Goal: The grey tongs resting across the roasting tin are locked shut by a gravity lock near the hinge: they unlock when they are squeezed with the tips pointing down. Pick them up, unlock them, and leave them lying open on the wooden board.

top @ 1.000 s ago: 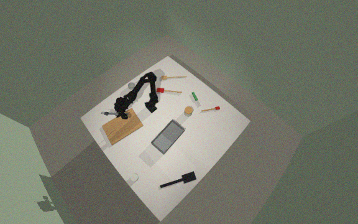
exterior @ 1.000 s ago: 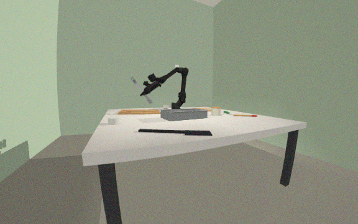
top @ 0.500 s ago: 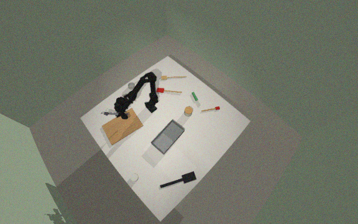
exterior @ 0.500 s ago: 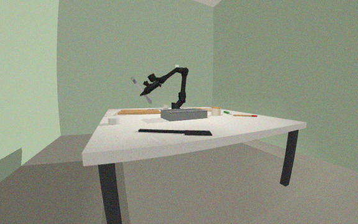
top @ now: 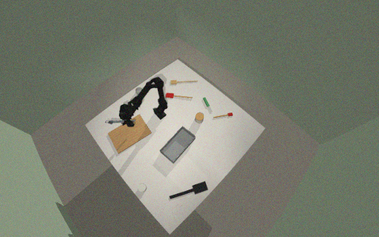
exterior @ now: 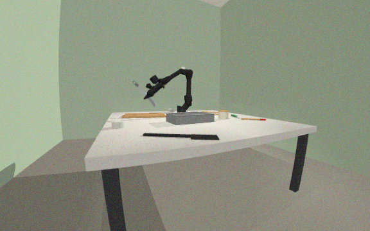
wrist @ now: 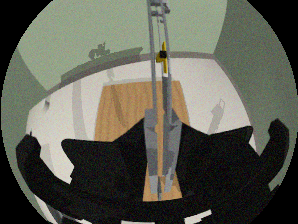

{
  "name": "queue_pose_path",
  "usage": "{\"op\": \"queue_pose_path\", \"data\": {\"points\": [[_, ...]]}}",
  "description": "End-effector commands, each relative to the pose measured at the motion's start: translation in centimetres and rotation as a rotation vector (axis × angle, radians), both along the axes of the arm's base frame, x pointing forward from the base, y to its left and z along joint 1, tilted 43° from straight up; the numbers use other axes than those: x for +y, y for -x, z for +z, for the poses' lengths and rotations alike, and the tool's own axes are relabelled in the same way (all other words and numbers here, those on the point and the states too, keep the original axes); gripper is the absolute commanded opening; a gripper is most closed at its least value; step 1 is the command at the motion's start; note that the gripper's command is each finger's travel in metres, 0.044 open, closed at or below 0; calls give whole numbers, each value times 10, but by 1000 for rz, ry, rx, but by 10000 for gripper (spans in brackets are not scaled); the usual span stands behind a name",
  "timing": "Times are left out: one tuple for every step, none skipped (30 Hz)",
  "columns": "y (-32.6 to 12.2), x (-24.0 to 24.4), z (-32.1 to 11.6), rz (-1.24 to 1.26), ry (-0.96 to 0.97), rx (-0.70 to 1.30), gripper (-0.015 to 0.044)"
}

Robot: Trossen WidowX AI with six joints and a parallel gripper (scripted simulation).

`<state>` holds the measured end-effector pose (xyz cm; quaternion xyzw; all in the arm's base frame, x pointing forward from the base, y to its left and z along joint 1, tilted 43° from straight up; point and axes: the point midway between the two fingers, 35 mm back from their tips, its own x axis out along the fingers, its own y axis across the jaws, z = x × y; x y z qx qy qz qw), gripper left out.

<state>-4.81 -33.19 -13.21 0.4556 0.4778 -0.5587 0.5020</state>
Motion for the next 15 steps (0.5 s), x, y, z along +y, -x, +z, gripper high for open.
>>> {"op": "queue_pose_path", "data": {"points": [[1, -9, -1, -7, -29, -3, -150], [1, -10, -2, -8, -40, -4, -150], [1, -11, -3, -9, -52, -5, -150], [1, -12, -4, -10, -63, -6, -150], [1, -13, -5, -11, -75, -7, -150], [1, -14, -5, -12, -86, -8, -150], [1, -15, -6, -13, -98, -9, -150], [1, -16, -7, -14, -109, -9, -150], [1, -17, -7, -15, -121, -10, -150], [2, -18, -8, -15, -132, -11, -150], [2, -19, -9, -16, -144, -12, -150], [2, -20, -9, -17, -155, -12, -150], [2, -20, -10, -18, -167, -13, -150], [2, -21, -10, -19, -178, -14, -150], [2, -22, -11, -20, -190, -15, -150]]}}
